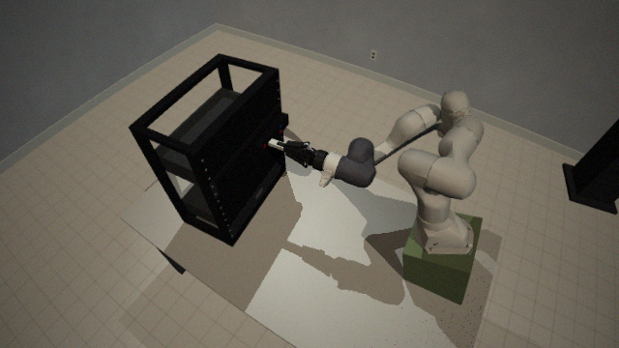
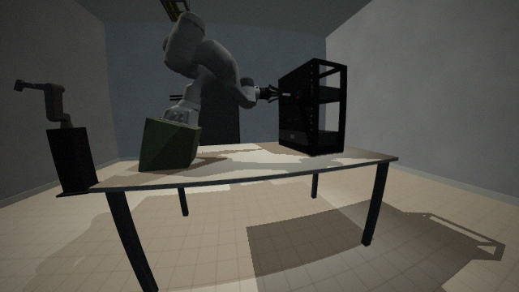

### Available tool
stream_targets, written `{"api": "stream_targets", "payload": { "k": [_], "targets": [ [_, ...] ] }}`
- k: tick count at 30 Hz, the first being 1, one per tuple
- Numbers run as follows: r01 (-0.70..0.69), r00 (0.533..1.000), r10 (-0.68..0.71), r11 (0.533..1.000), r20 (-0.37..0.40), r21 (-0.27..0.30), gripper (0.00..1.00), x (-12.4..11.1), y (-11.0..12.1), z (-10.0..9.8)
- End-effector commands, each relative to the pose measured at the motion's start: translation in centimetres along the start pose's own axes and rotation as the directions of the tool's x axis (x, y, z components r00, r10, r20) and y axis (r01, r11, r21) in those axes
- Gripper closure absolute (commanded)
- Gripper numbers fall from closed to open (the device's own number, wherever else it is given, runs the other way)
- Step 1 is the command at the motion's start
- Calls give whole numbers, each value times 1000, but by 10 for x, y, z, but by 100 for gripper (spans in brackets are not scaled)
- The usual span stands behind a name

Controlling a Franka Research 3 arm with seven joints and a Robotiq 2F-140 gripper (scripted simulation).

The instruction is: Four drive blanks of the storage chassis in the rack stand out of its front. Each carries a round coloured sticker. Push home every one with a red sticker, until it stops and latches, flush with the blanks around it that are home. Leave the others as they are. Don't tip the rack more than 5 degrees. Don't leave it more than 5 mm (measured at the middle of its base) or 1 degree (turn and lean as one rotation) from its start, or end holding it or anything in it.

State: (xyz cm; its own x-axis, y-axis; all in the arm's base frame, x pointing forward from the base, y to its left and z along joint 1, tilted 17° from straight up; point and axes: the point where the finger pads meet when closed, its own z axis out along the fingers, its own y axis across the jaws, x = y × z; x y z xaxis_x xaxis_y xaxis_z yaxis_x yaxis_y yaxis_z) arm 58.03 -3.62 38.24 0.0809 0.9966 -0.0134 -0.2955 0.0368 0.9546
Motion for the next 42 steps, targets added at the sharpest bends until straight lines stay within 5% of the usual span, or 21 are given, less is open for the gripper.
{"api": "stream_targets", "payload": {
  "k": [1, 42],
  "targets": [
    [2, 1000, -2, 1000, 1, 1, 100, 0, 0, 0],
    [2, 1000, -2, 1000, 1, 1, 100, 0, -1, 10]
  ]
}}
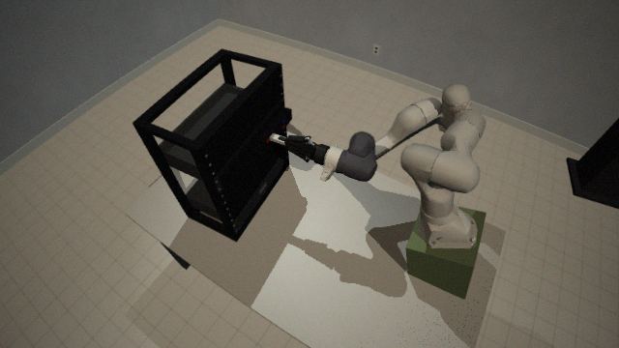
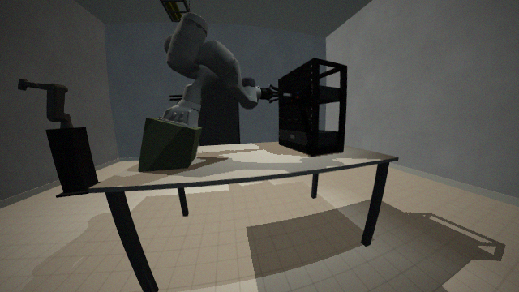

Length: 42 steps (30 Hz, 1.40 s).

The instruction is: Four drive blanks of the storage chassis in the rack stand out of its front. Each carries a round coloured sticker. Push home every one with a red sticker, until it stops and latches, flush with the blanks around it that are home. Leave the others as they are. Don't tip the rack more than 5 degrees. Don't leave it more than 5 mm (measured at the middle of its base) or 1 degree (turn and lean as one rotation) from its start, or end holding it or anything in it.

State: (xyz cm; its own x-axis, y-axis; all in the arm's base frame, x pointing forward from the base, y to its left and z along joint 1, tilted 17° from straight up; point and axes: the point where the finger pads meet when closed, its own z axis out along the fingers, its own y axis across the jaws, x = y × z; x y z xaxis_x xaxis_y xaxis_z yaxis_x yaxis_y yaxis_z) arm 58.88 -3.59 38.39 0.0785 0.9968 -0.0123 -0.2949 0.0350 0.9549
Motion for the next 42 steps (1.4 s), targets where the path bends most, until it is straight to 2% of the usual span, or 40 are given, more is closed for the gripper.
{"api": "stream_targets", "payload": {
  "k": [1, 10, 22, 29, 42],
  "targets": [
    [4, 1000, -4, 1000, 3, 1, 100, -1, 0, 1],
    [4, 1000, -4, 1000, 3, 1, 100, -3, 1, 11],
    [4, 1000, -4, 1000, 3, 1, 100, -3, 1, 12],
    [4, 1000, -4, 1000, 3, 1, 100, -4, 1, 21],
    [4, 1000, -4, 1000, 3, 1, 100, -4, 1, 22]
  ]
}}
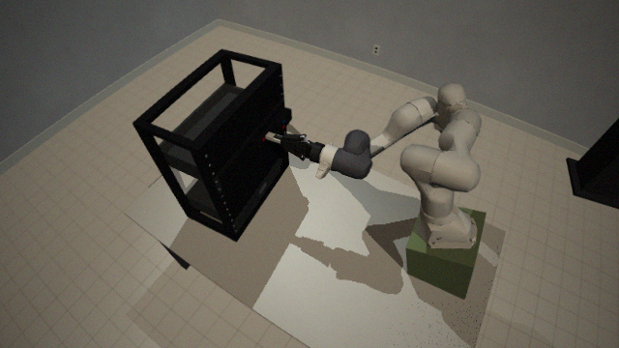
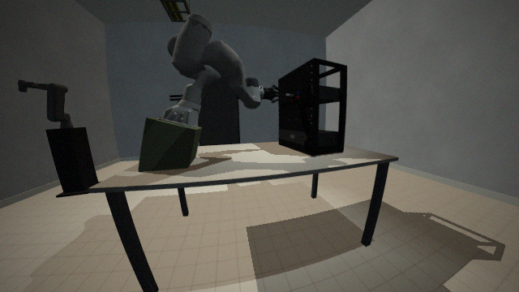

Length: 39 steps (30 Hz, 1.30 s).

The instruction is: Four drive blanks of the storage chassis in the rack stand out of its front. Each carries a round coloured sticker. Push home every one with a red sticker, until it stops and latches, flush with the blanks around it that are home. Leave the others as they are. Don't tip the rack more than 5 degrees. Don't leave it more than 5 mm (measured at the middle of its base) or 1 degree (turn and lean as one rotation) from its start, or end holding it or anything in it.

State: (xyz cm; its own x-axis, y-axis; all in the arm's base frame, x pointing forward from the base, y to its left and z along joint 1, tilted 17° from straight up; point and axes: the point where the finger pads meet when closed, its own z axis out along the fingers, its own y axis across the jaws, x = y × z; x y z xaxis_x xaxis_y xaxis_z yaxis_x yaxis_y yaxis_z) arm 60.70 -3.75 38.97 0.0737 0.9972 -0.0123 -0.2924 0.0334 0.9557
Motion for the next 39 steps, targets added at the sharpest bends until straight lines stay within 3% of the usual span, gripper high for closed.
{"api": "stream_targets", "payload": {
  "k": [1, 39],
  "targets": [
    [5, 1000, -5, 1000, 7, -2, 100, -5, 1, 3],
    [5, 1000, -5, 1000, 7, -2, 100, -8, 3, 11]
  ]
}}
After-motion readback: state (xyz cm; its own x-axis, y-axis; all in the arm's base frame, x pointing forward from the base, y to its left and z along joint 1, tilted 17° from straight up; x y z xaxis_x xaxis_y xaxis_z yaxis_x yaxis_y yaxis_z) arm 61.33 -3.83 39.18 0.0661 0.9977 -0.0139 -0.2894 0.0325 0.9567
